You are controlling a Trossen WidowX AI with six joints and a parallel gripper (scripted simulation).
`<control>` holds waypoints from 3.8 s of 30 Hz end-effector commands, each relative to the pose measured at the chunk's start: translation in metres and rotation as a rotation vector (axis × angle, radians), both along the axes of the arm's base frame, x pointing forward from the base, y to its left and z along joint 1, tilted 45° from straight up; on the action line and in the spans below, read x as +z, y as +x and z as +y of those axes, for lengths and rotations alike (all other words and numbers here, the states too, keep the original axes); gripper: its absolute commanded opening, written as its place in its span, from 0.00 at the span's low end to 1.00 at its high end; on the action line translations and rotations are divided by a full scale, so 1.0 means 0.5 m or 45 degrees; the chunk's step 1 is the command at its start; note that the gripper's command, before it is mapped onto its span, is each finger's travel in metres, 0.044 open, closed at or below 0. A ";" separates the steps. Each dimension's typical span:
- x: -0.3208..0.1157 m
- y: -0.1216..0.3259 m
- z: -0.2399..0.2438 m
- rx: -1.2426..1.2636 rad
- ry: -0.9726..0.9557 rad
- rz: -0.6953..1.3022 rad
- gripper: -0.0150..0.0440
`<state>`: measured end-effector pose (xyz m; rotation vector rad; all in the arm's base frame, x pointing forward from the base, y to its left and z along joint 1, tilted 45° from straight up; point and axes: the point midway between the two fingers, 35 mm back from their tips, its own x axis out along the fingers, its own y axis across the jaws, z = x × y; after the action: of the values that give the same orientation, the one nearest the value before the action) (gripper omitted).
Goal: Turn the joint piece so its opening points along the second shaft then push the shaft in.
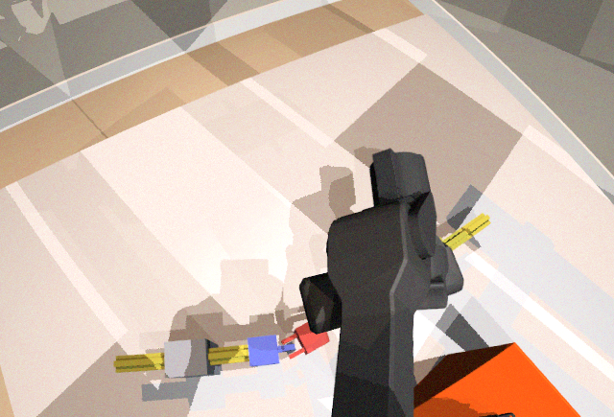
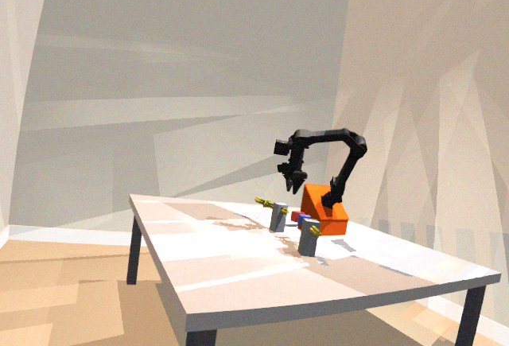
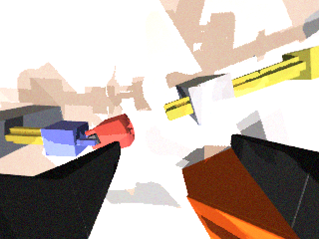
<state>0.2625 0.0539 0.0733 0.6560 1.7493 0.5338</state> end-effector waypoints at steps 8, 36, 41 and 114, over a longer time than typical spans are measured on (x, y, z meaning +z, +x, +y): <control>-0.009 -0.005 0.007 -0.281 -0.070 0.276 1.00; -0.025 -0.010 0.020 -1.019 -0.275 0.996 1.00; -0.028 -0.010 0.022 -1.149 -0.312 1.126 1.00; -0.082 -0.068 0.272 -1.181 -0.315 1.171 0.56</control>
<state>0.2305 0.1899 0.0334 1.5479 1.9815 -0.7198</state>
